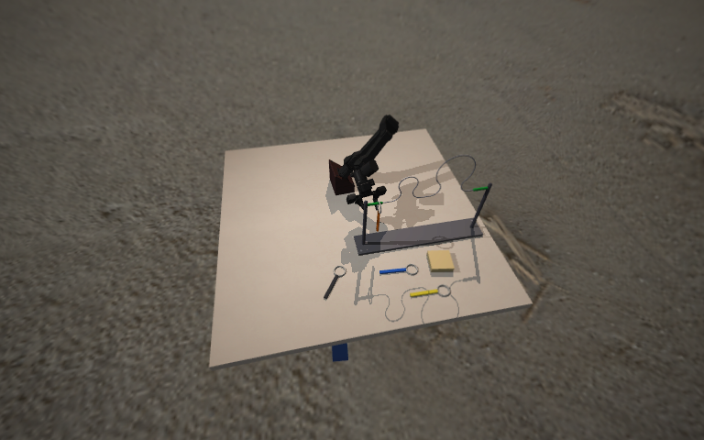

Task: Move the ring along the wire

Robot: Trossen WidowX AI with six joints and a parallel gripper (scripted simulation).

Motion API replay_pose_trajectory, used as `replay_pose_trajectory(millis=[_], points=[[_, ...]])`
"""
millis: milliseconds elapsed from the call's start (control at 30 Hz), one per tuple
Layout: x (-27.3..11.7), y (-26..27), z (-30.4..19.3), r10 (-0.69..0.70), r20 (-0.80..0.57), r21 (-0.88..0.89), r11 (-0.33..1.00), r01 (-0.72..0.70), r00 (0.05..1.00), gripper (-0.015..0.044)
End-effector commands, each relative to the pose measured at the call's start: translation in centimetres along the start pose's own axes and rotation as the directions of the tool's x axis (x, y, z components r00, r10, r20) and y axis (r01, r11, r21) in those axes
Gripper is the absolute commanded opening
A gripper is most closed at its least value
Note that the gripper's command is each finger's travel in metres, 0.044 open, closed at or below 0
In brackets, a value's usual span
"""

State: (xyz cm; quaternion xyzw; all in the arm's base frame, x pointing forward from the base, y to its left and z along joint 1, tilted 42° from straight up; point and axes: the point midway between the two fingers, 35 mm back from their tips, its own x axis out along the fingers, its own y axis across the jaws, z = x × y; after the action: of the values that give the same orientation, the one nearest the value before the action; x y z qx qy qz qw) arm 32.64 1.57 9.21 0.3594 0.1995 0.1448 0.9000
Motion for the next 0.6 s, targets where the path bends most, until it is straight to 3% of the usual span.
replay_pose_trajectory(millis=[0,167,567], points=[[-2.6,0.0,-0.1,0.000,0.002,-0.003,1.000,0.000,1.000,0.0317],[-3.8,0.0,-0.3,0.000,0.003,-0.002,1.000,0.000,1.000,0.0440],[-3.8,0.0,-0.3,0.000,0.003,-0.002,1.000,0.000,1.000,0.0440]])
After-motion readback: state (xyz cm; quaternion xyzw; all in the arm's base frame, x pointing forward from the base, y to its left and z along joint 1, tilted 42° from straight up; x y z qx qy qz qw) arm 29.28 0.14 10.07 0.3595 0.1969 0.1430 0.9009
